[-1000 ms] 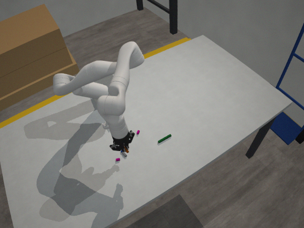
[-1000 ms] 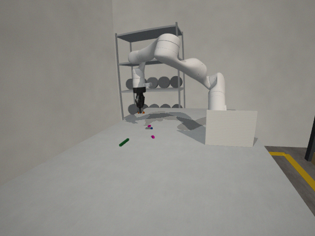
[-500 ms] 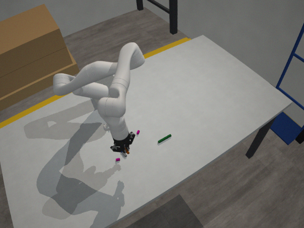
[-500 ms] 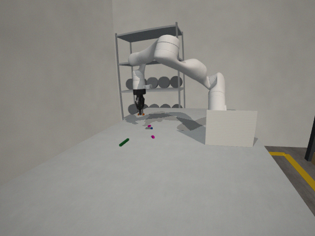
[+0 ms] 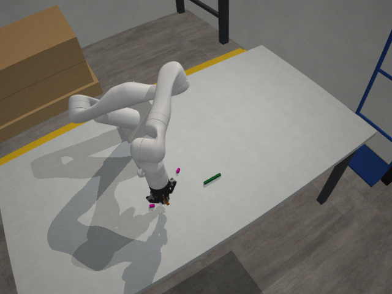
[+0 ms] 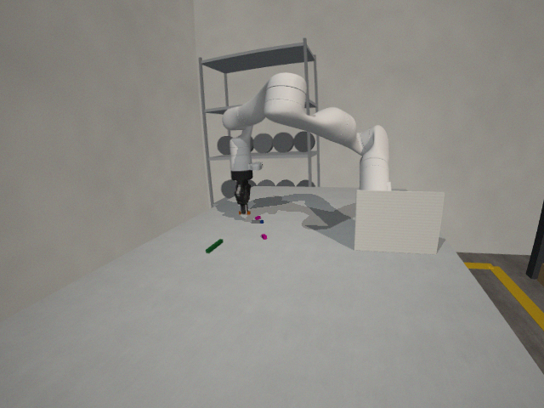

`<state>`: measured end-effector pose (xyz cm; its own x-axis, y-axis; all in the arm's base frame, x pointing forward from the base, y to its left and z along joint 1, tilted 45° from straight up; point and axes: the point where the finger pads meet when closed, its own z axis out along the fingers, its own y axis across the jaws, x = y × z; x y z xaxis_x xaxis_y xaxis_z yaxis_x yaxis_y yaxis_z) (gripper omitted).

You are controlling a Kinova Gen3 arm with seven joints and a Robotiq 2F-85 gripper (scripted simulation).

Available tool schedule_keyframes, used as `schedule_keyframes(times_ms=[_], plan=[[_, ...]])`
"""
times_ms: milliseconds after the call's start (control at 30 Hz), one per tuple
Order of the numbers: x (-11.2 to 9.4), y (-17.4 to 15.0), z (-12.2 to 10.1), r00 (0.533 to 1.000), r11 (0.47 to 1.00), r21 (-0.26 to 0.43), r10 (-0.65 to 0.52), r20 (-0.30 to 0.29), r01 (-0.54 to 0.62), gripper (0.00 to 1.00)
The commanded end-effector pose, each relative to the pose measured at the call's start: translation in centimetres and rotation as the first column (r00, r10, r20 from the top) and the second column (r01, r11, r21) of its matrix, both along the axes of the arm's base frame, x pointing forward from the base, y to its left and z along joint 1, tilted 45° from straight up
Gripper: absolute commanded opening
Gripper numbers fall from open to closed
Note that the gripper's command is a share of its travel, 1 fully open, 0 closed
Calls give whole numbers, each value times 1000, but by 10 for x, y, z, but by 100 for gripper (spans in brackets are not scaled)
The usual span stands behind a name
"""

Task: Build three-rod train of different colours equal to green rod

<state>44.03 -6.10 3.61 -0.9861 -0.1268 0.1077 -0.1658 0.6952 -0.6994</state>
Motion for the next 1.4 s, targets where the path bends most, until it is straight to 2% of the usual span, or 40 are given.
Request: schedule_keyframes(times_ms=[0,267,1367], plan=[[-1,-6,-4,1000,1000,-6,-4,-2,4,5],[-1,-16,-13,1000,1000,-6,-4,-2,4,5],[-1,-16,-14,1000,1000,-6,-4,-2,4,5]])
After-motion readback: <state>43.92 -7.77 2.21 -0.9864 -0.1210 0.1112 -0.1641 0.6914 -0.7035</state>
